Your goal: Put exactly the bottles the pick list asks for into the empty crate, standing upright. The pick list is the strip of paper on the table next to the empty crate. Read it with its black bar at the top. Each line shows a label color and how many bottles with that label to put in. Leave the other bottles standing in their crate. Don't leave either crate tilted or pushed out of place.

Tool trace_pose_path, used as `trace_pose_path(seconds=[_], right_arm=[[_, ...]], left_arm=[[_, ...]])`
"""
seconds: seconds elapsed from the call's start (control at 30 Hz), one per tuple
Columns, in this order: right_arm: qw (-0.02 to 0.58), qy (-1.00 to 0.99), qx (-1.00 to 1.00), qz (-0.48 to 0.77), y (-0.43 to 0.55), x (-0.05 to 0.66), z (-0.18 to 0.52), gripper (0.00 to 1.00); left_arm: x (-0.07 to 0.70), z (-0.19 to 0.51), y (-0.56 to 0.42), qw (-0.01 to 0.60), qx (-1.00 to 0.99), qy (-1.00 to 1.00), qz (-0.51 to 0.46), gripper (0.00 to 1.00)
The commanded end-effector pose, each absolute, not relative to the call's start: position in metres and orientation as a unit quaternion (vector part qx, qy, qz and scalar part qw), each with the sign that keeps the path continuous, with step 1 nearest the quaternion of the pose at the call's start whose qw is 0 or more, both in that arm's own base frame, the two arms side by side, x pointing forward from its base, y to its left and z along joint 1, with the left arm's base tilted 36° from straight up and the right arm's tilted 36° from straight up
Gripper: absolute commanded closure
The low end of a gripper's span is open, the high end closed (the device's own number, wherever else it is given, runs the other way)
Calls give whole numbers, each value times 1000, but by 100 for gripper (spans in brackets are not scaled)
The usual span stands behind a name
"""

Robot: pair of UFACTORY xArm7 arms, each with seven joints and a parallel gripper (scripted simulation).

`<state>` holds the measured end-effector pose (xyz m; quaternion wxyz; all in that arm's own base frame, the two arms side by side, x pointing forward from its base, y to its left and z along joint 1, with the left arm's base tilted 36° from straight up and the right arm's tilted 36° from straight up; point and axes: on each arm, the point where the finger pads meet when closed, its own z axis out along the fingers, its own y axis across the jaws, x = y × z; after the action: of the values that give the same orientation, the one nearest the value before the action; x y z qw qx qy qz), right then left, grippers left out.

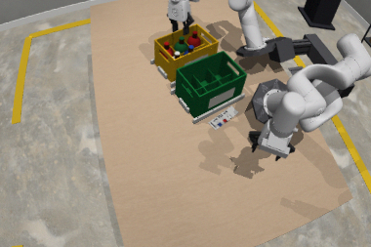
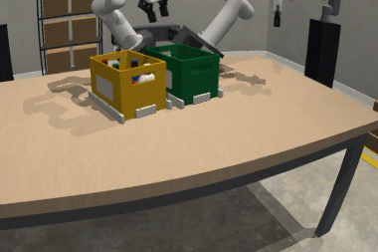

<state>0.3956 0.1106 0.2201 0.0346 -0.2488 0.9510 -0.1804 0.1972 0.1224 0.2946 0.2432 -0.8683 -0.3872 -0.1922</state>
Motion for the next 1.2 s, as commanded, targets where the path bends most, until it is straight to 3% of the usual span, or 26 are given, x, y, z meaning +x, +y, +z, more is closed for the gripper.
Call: trace_pose_path(seconds=[0.0,1.17], right_arm=[[30,947,-259,-187,129,396,210,35],[-7,915,-335,-225,257,383,131,35]], left_arm=[[198,296,122,243,-868,-387,-194,0],[198,296,122,243,-868,-387,-194,0]])
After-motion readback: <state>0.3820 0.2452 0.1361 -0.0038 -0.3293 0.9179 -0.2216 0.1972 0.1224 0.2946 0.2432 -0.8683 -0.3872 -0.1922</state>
